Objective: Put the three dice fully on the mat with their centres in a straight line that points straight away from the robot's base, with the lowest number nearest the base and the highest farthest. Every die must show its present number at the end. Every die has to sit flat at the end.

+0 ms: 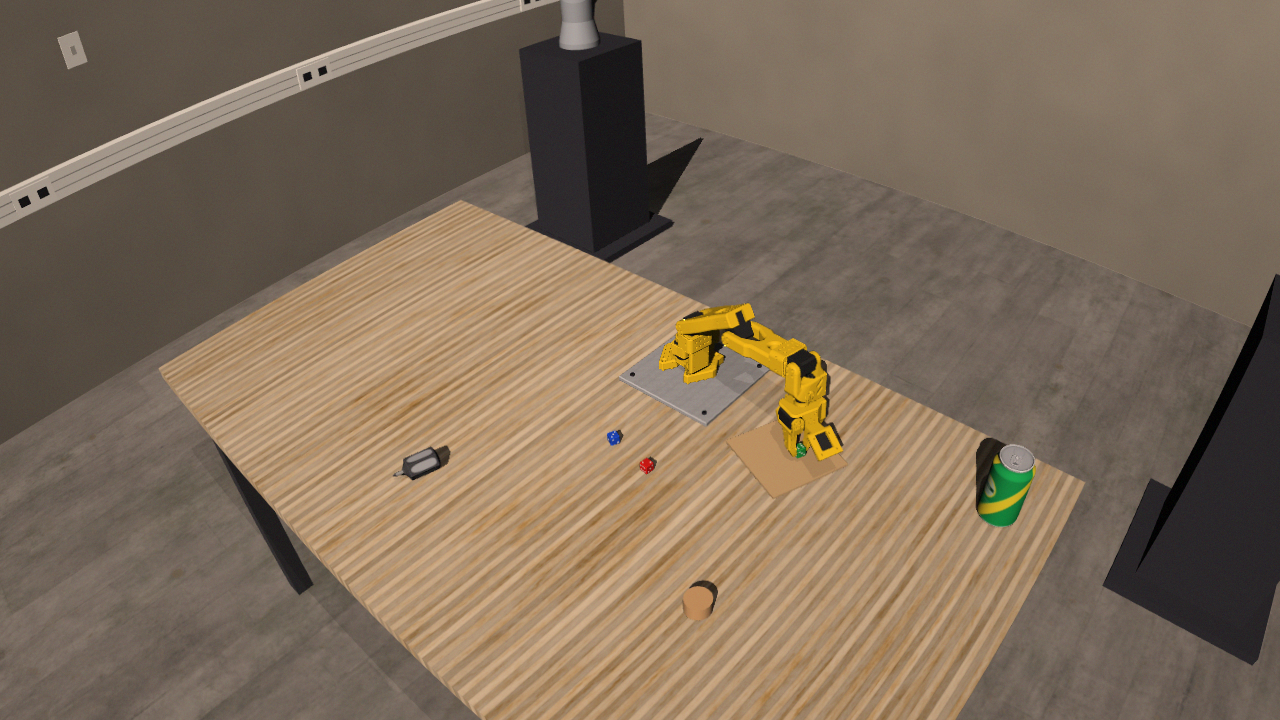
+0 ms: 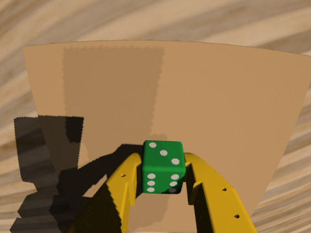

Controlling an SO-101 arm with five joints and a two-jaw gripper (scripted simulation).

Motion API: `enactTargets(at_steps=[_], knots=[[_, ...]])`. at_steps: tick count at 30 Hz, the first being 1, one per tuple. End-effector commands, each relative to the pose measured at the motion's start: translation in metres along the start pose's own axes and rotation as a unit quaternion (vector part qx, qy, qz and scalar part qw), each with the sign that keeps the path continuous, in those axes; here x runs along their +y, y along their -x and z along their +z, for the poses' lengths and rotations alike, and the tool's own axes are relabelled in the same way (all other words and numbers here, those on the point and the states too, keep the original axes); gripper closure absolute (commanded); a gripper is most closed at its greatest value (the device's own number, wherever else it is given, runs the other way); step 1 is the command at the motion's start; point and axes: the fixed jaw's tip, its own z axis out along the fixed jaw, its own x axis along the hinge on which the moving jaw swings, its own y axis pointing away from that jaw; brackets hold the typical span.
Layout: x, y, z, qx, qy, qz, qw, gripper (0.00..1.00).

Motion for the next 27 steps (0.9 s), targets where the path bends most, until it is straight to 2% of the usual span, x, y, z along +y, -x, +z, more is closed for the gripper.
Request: enactTargets(at_steps=[1,27], knots=[[0.002,-0.001,0.005,0.005,0.000,-0.005,1.000,1.00],[0.002,-0.002,0.016,0.014,-0.002,-0.005,1.000,1.00]])
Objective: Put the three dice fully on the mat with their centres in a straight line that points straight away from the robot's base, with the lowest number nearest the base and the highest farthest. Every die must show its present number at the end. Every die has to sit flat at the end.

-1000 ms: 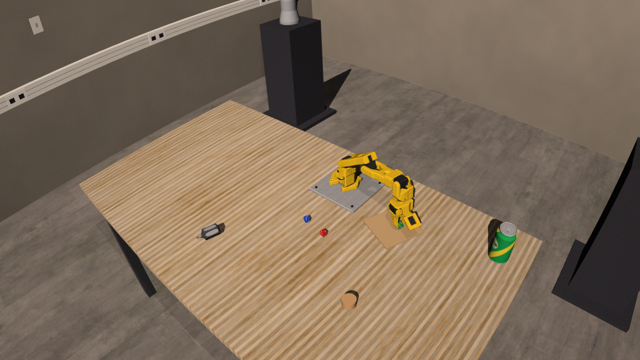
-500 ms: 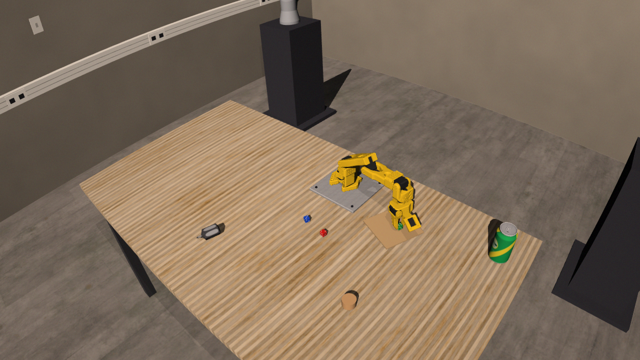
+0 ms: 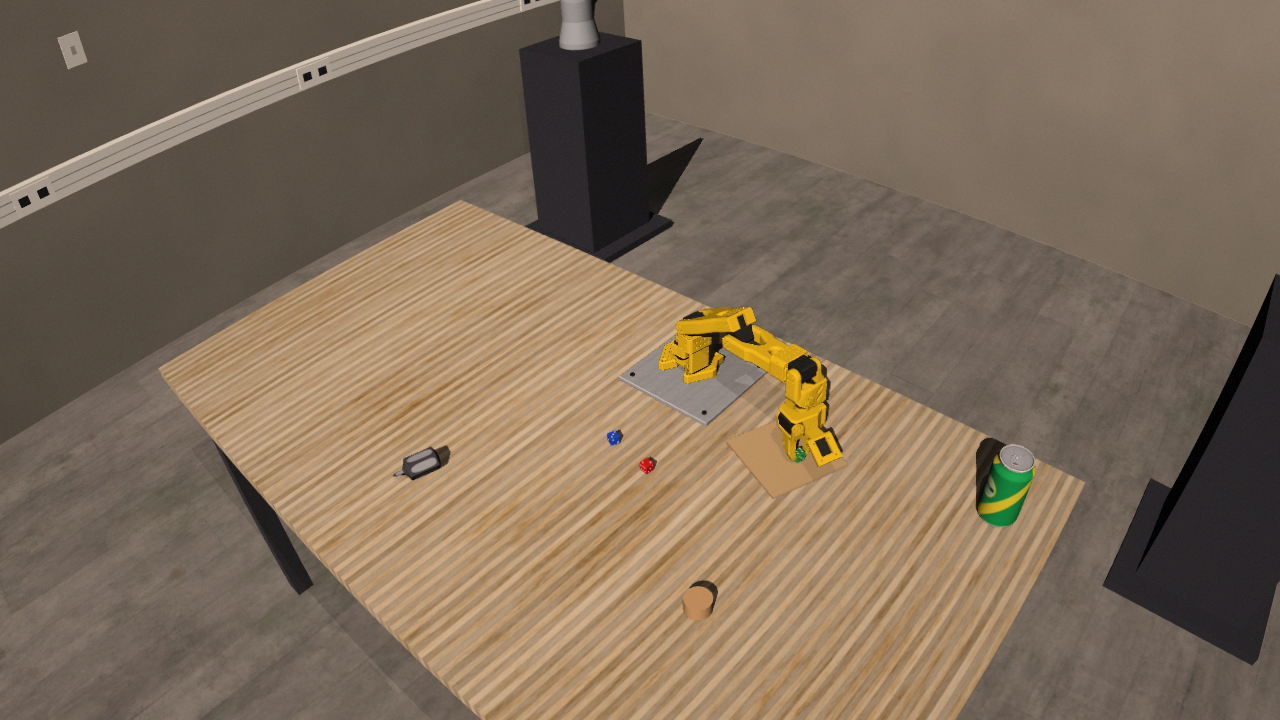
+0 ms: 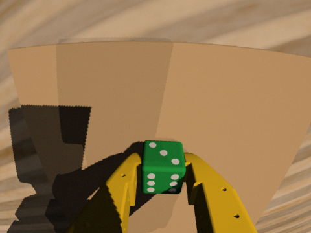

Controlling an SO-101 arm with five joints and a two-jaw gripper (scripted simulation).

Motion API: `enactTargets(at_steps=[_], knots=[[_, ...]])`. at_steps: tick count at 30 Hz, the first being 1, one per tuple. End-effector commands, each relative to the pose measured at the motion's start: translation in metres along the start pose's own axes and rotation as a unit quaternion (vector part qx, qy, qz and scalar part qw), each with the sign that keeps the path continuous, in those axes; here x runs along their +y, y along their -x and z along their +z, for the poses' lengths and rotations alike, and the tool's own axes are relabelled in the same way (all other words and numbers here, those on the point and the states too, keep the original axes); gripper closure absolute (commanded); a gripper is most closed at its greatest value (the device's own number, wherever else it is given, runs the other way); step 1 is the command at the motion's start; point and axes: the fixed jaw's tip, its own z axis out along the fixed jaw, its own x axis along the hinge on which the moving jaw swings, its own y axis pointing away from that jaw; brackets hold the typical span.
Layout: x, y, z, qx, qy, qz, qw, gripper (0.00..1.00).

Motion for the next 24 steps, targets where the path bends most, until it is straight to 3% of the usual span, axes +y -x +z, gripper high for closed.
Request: enactTargets(at_steps=[1,24], knots=[[0.0018,-0.0011,0.0065,0.006,-0.001,-0.005,1.000,1.00],[0.0018,-0.0014,0.0086,0.008,-0.001,-0.005,1.000,1.00]])
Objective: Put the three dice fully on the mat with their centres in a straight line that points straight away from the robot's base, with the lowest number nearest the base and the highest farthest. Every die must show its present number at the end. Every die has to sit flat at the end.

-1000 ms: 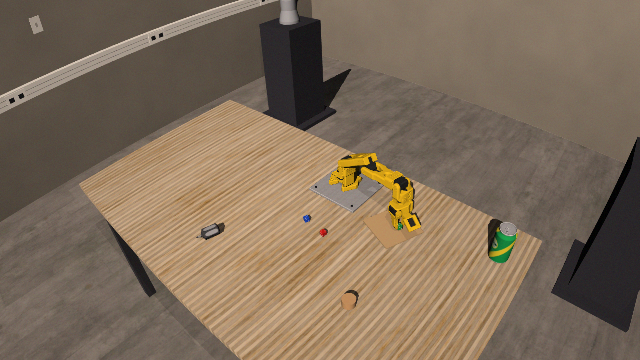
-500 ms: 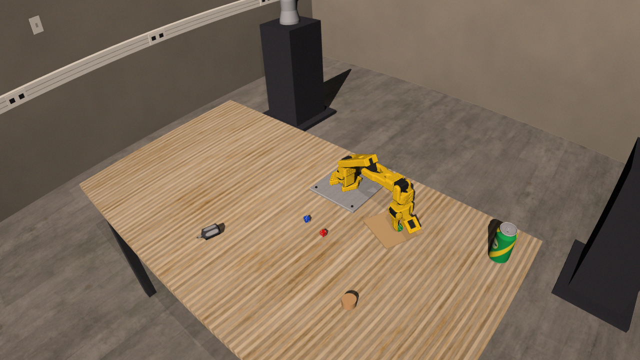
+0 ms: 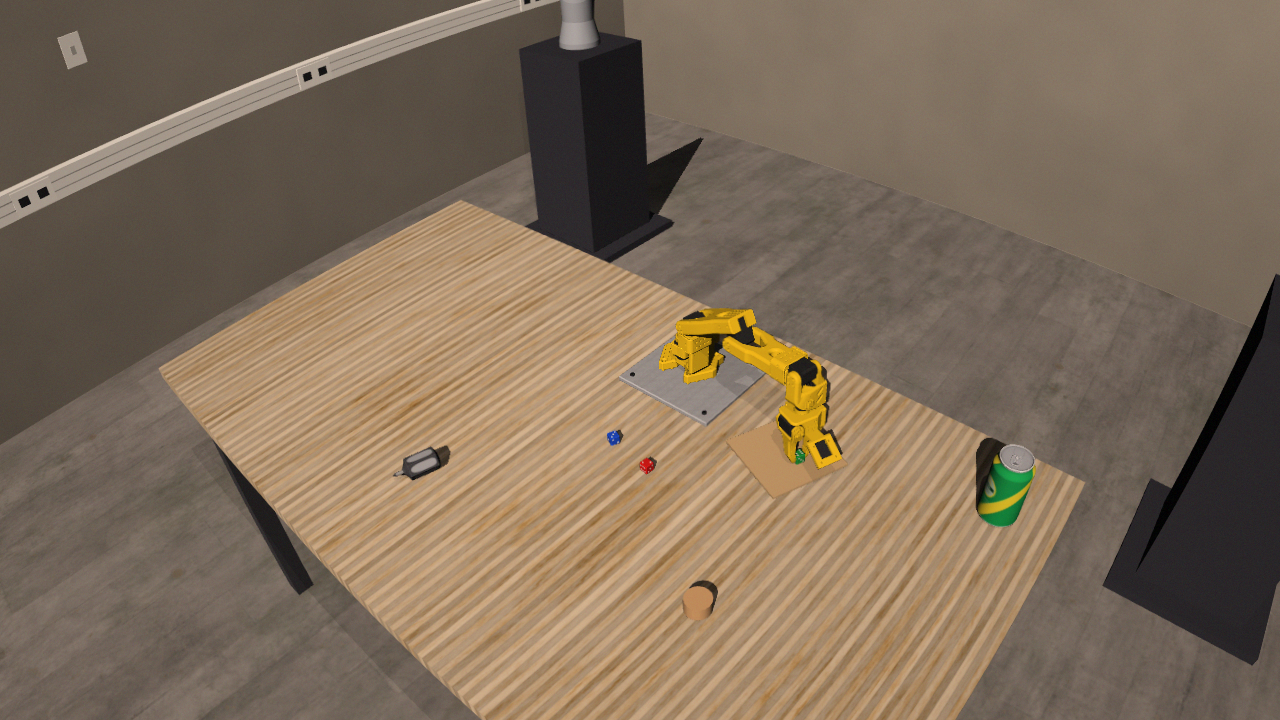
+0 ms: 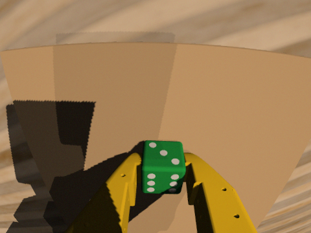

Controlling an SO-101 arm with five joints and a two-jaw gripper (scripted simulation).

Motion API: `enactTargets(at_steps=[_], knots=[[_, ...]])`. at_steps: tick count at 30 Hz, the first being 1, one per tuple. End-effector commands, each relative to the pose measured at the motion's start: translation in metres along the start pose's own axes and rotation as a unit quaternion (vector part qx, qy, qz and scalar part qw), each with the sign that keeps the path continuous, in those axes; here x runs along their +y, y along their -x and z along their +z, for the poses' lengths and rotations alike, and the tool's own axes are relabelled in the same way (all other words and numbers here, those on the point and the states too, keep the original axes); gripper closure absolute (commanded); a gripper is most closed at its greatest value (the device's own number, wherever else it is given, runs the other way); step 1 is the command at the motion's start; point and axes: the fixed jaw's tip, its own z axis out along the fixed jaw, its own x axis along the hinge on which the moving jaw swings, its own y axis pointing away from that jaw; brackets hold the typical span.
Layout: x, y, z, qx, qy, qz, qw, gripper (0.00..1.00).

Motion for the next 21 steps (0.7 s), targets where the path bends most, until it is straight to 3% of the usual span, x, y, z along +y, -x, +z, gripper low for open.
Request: enactTargets(at_steps=[1,11,21], knots=[[0.0018,-0.0011,0.0047,0.005,0.000,-0.005,1.000,1.00],[0.0018,-0.0011,0.0047,0.005,0.000,-0.005,1.000,0.93],[0.0018,-0.0011,0.0047,0.005,0.000,-0.005,1.000,0.91]])
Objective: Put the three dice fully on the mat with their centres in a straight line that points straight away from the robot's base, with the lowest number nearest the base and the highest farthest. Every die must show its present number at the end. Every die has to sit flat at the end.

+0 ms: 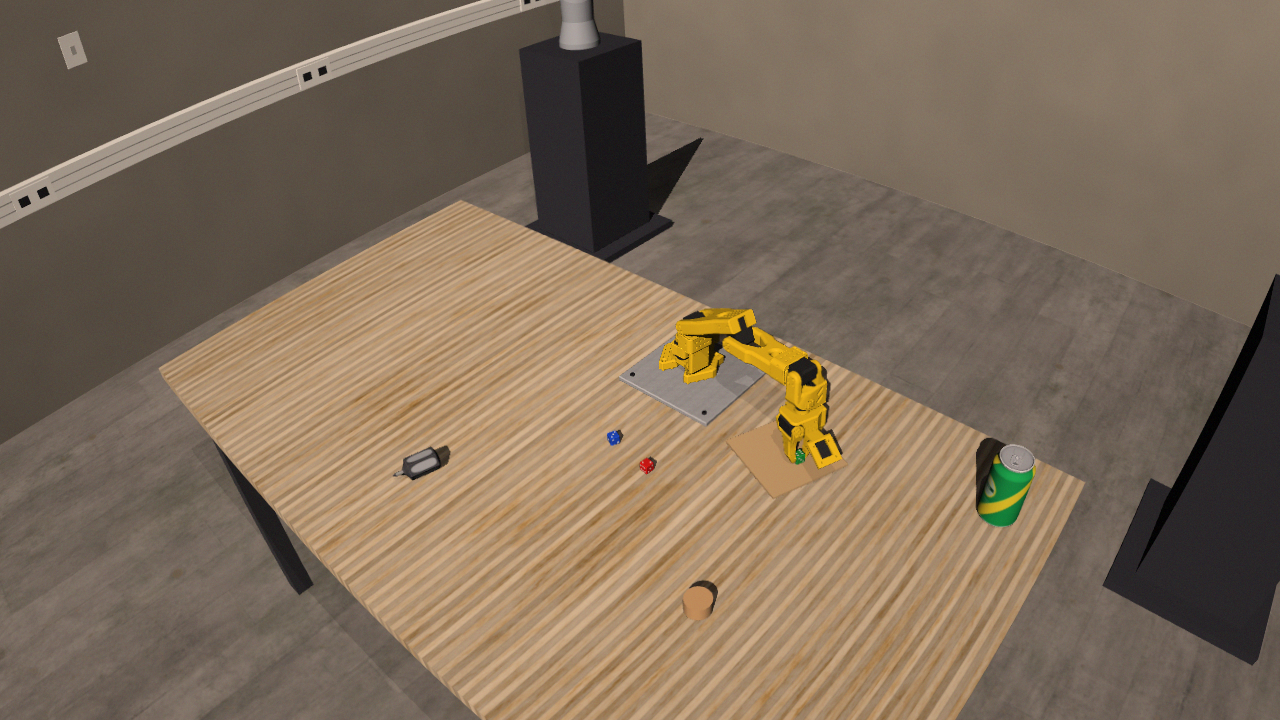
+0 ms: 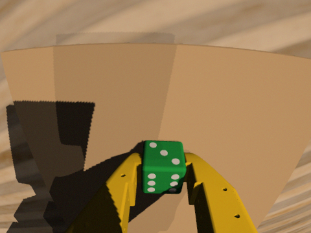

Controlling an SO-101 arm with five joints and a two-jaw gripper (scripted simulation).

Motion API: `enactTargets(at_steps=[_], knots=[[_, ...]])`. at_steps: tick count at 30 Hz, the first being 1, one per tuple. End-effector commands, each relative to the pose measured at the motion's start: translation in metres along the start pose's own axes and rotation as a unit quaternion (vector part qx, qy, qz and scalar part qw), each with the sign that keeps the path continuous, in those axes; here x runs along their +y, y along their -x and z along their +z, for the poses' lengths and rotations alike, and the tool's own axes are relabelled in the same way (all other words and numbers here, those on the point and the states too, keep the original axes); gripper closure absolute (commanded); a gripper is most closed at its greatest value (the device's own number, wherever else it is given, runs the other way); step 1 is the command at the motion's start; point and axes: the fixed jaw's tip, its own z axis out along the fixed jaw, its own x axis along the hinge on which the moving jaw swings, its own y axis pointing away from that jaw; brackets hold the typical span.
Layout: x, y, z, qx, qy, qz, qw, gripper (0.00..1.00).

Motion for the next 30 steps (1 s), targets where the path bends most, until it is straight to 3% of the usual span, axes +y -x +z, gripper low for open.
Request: enactTargets(at_steps=[1,20,30], knots=[[0.0017,-0.0014,0.0047,0.006,0.000,-0.005,1.000,0.91],[0.0017,-0.0014,0.0047,0.006,0.000,-0.005,1.000,0.75],[0.0017,-0.0014,0.0046,0.006,0.000,-0.005,1.000,0.73]])
